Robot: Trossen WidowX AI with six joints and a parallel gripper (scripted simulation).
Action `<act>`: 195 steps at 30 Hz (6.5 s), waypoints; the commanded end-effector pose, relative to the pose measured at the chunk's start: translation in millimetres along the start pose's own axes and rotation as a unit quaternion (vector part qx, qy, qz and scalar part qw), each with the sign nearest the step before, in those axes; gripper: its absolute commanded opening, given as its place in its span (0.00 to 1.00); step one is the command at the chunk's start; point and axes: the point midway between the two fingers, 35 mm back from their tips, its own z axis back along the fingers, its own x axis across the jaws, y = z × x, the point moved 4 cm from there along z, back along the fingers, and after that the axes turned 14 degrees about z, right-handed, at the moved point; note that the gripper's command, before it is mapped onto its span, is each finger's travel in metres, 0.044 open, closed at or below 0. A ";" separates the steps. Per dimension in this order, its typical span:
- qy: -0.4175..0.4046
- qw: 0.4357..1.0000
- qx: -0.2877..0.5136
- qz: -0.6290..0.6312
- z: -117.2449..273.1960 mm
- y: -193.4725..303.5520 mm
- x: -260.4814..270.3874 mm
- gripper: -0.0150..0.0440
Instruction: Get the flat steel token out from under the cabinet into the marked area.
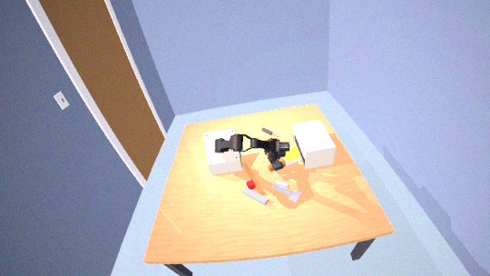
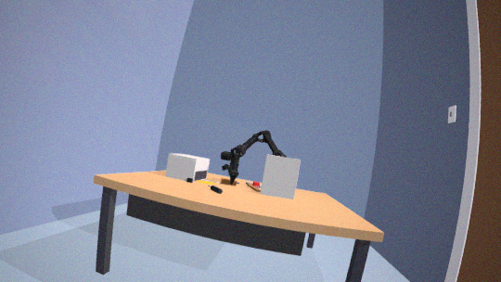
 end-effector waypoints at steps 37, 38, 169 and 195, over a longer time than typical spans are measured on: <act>0.002 1.000 -0.001 -0.003 0.4 -41.4 -12.1 0.25; 0.002 1.000 -0.001 -0.003 0.4 -42.3 -12.3 0.25; 0.001 1.000 -0.001 -0.003 -0.6 -51.3 11.5 0.25; 0.001 1.000 0.000 -0.003 -0.9 -25.3 16.2 0.25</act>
